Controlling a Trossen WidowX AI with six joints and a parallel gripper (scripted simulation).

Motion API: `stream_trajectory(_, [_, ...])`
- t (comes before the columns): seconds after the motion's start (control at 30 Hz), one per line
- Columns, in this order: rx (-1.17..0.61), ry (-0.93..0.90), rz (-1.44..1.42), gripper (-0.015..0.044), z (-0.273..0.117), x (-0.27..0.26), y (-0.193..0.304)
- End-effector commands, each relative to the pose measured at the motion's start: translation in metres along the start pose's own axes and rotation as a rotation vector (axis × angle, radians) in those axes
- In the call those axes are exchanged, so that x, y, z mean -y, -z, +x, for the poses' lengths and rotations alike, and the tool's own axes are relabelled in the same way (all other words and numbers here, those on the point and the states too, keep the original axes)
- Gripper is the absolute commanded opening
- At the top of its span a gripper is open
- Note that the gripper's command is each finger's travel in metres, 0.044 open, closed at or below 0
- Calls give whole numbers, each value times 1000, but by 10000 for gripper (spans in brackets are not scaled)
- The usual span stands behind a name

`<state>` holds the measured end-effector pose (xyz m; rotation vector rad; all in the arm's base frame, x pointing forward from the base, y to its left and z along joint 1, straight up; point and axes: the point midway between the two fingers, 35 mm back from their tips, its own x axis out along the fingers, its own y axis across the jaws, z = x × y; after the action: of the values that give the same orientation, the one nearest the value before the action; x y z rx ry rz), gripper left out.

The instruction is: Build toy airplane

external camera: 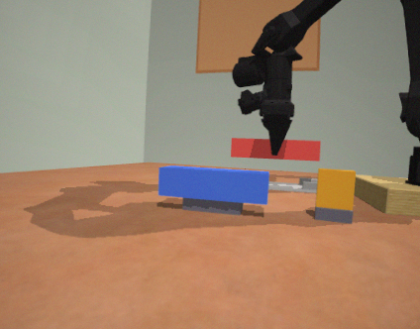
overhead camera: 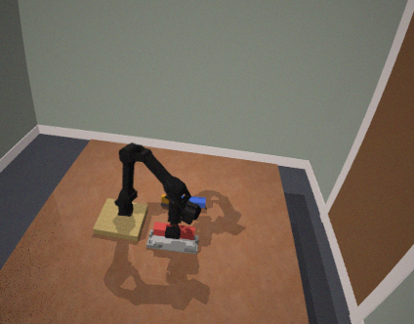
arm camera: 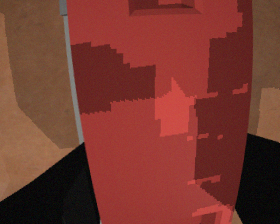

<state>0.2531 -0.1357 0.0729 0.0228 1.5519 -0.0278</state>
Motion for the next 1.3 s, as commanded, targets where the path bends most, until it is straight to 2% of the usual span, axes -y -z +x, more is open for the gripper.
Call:
stream_trajectory(0.0, [0, 4, -3, 195, 0, 1, 0])
stream_trajectory(0.93, [0, 4, -3, 195, 40, 2, 0])
stream_trajectory(1.17, [-2, -1, 0, 148, 38, 1, 0])
stream_trajectory(1.27, [-2, -1, 0, 69, 38, 1, 0])
